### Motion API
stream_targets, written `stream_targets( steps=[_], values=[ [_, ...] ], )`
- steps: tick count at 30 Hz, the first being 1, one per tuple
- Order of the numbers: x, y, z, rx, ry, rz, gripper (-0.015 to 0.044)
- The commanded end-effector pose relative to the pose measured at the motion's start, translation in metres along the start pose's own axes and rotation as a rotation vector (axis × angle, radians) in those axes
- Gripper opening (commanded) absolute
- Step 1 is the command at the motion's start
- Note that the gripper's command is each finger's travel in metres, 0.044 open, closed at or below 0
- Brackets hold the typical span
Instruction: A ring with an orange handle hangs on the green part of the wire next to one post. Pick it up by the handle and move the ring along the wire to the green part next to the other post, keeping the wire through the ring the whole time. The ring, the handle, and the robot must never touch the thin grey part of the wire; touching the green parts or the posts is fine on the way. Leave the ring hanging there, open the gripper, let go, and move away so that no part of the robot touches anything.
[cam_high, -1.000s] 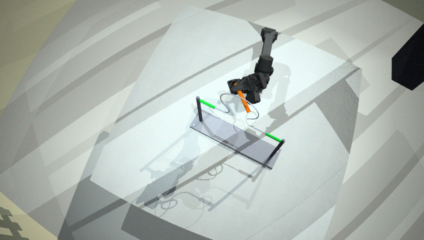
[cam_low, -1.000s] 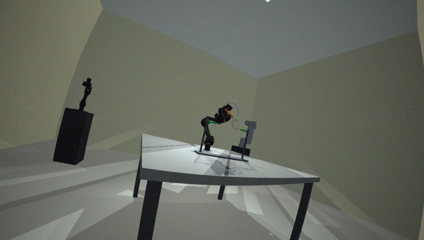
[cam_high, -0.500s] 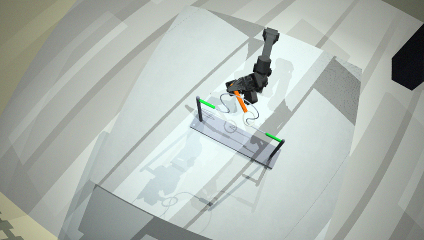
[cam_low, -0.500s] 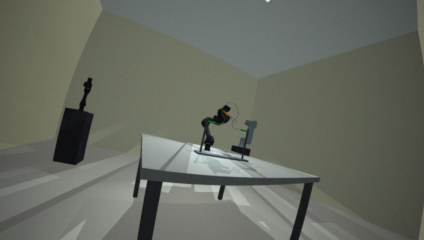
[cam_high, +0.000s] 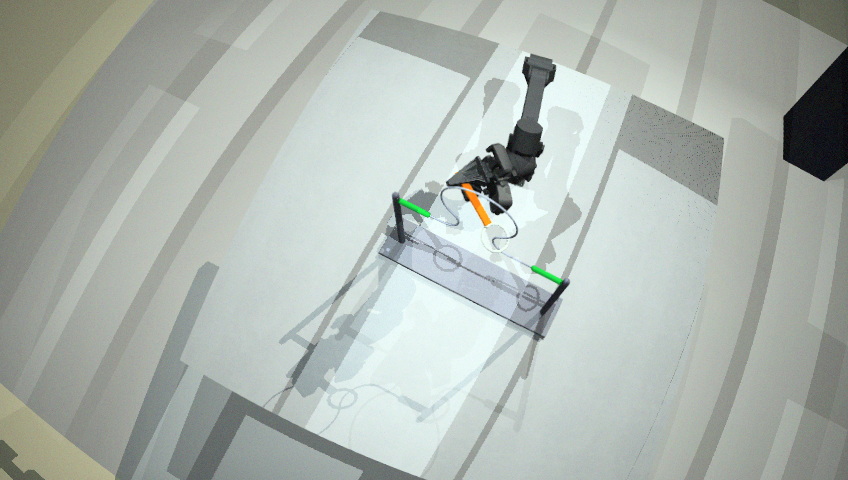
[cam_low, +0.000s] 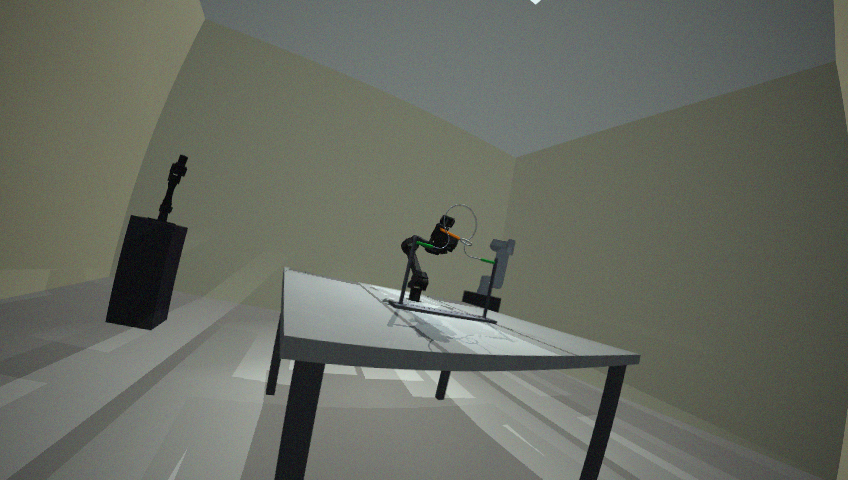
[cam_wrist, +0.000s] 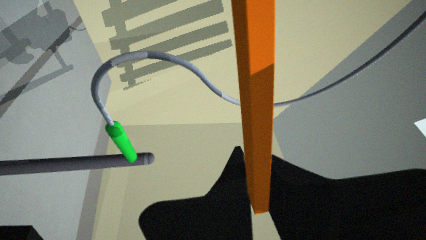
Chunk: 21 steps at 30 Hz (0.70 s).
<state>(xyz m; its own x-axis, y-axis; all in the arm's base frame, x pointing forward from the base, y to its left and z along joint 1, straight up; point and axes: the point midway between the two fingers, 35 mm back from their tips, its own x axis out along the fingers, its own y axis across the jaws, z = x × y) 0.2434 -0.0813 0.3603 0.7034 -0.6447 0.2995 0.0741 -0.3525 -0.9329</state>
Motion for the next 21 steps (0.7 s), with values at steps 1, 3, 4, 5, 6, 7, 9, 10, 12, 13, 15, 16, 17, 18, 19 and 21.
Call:
stream_targets(
  steps=[1,3,4,5,6,7,9,10,12,13,15,16,17,18,19,21],
  values=[
    [-0.003,0.016,0.0,0.06,0.012,0.057,-0.015],
    [-0.004,0.022,0.0,0.092,0.016,0.082,-0.015],
    [-0.004,0.025,0.0,0.107,0.018,0.095,-0.015],
    [-0.005,0.028,0.001,0.123,0.02,0.108,-0.015],
    [-0.006,0.031,0.001,0.139,0.022,0.12,-0.015],
    [-0.006,0.035,0.001,0.155,0.025,0.134,-0.015],
    [-0.008,0.04,0.002,0.185,0.029,0.158,-0.015],
    [-0.008,0.043,0.003,0.199,0.03,0.17,-0.015],
    [-0.01,0.049,0.004,0.234,0.034,0.197,-0.015],
    [-0.011,0.053,0.005,0.254,0.037,0.213,-0.015],
    [-0.014,0.06,0.007,0.293,0.042,0.246,-0.015],
    [-0.015,0.064,0.008,0.313,0.045,0.262,-0.015],
    [-0.016,0.067,0.009,0.333,0.047,0.277,-0.015],
    [-0.018,0.071,0.01,0.352,0.05,0.293,-0.015],
    [-0.019,0.074,0.012,0.372,0.052,0.309,-0.015],
    [-0.022,0.08,0.014,0.411,0.057,0.341,-0.015]
  ],
)
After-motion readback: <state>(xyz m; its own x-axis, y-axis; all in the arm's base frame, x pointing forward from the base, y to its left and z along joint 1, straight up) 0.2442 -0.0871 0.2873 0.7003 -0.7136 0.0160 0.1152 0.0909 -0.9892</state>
